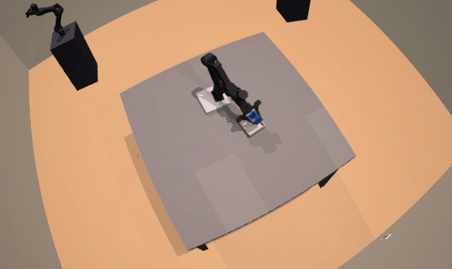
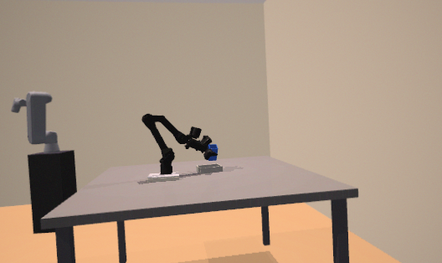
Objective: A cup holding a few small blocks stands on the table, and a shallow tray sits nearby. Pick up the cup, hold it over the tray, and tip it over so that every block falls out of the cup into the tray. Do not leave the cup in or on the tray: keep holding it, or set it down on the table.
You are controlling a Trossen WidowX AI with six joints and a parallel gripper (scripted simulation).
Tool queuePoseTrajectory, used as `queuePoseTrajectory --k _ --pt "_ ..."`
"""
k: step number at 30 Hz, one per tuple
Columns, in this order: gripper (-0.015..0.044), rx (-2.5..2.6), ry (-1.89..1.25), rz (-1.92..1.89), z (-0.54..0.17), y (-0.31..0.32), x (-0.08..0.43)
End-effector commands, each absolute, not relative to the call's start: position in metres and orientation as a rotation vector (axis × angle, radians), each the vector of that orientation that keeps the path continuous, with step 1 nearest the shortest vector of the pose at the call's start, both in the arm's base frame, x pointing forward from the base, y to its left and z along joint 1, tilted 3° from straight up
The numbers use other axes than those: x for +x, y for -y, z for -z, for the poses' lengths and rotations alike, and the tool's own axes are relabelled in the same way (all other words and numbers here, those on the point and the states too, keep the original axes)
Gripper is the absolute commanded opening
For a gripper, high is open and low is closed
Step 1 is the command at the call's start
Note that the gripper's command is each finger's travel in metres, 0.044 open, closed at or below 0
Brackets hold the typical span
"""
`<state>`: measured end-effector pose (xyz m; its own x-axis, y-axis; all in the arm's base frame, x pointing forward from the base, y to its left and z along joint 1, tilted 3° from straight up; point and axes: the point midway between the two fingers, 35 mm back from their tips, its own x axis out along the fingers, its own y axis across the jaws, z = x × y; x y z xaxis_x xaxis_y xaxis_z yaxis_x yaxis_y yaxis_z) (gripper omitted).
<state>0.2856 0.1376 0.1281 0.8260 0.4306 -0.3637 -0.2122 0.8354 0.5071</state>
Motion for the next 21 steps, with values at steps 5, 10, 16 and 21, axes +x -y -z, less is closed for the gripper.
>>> queuePoseTrajectory --k 5,10,16,21 --pt "0.0000 0.646 -0.519 -0.318 -0.1294 -0.1389 0.2867" --pt "0.0000 0.752 -0.539 -0.291 -0.1290 -0.1392 0.2869" --pt "0.0000 0.879 -0.562 -0.257 -0.1285 -0.1395 0.2872" --pt "0.0000 0.985 -0.581 -0.228 -0.1281 -0.1397 0.2875"
